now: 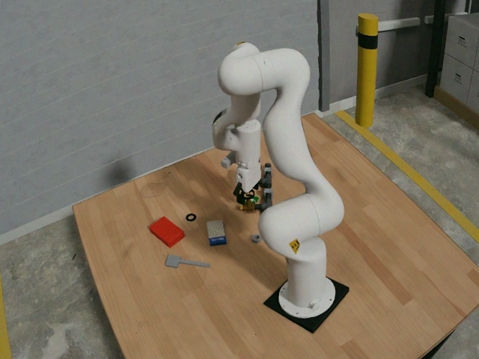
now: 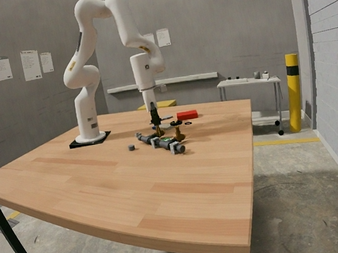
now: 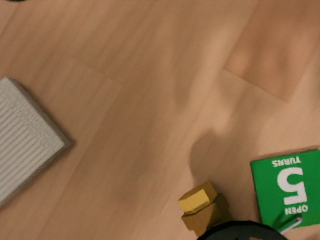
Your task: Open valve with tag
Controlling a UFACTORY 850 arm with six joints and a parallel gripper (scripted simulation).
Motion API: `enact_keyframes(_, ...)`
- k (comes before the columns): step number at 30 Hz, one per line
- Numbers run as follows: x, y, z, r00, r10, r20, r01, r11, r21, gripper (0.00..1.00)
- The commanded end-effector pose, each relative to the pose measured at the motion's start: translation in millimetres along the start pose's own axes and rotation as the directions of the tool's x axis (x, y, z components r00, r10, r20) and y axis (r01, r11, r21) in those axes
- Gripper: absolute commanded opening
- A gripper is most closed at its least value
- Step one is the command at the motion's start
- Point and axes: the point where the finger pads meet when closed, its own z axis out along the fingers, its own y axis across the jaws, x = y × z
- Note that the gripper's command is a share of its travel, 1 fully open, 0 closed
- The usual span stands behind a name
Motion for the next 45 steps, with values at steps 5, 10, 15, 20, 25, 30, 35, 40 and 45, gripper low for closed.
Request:
enact_keyframes(5, 1.0, 0.4, -0.6, 0.903, 0.43, 0.007, -0.43, 0.903, -0.024, 1.0)
enact_keyframes(10, 1.0, 0.4, -0.6, 0.759, 0.651, -0.013, -0.652, 0.758, -0.015, 1.0)
enact_keyframes(15, 1.0, 0.4, -0.6, 0.562, 0.826, -0.027, -0.827, 0.562, -0.003, 1.0)
enact_keyframes(20, 1.0, 0.4, -0.6, 0.347, 0.937, -0.034, -0.938, 0.347, 0.004, 1.0)
enact_keyframes(25, 1.0, 0.4, -0.6, 0.113, 0.993, -0.039, -0.993, 0.114, 0.014, 1.0)
enact_keyframes(30, 1.0, 0.4, -0.6, -0.143, 0.989, -0.04, -0.99, -0.142, 0.013, 1.0)
enact_keyframes(35, 1.0, 0.4, -0.6, -0.286, 0.957, -0.041, -0.958, -0.286, 0.0, 1.0)
enact_keyframes(40, 1.0, 0.4, -0.6, -0.404, 0.914, -0.046, -0.913, -0.405, -0.037, 1.0)
enact_keyframes(45, 1.0, 0.4, -0.6, -0.404, 0.914, -0.046, -0.913, -0.405, -0.037, 1.0)
